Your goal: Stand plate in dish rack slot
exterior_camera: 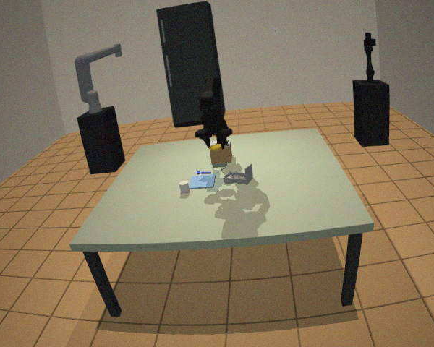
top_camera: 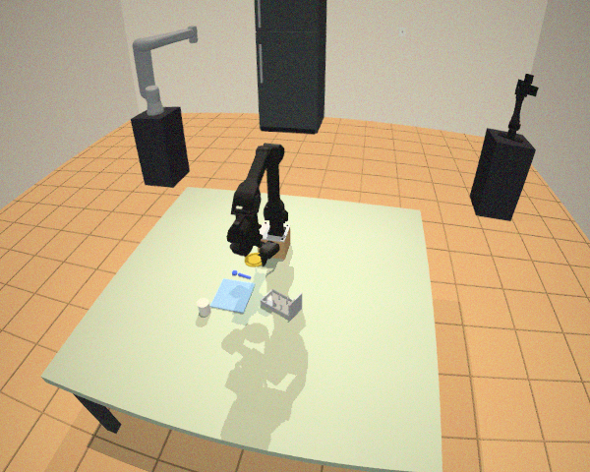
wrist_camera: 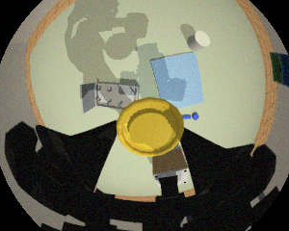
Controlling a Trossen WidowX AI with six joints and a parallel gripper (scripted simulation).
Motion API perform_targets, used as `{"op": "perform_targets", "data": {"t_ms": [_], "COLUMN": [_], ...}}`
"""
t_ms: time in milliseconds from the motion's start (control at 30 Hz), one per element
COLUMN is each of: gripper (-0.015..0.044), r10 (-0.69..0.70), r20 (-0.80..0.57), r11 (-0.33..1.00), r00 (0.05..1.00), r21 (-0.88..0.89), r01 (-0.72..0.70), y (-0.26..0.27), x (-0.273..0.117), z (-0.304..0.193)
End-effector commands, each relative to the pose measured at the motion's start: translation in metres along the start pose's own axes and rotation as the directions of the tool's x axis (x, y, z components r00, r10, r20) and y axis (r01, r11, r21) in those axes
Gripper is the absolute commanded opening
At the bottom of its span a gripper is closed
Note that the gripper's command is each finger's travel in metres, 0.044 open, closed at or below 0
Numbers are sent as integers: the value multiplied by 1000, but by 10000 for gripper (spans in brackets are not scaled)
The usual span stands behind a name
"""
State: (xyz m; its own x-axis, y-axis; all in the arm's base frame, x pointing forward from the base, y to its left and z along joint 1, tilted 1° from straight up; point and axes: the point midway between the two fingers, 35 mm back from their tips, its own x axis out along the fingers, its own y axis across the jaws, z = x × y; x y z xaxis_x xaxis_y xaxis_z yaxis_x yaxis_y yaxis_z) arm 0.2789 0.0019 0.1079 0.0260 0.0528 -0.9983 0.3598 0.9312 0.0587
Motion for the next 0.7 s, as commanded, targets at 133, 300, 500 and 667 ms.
{"op": "perform_targets", "data": {"t_ms": [133, 300, 500, 667], "gripper": [0, 0, 0, 0], "r10": [143, 255, 379, 477], "r20": [-18, -16, -5, 7], "r11": [984, 949, 887, 818], "r00": [990, 967, 925, 879], "r21": [-101, -185, -284, -369], "r01": [-144, -254, -365, -441], "y": [12, 20, 28, 33], "x": [30, 48, 66, 79], "z": [11, 19, 27, 33]}}
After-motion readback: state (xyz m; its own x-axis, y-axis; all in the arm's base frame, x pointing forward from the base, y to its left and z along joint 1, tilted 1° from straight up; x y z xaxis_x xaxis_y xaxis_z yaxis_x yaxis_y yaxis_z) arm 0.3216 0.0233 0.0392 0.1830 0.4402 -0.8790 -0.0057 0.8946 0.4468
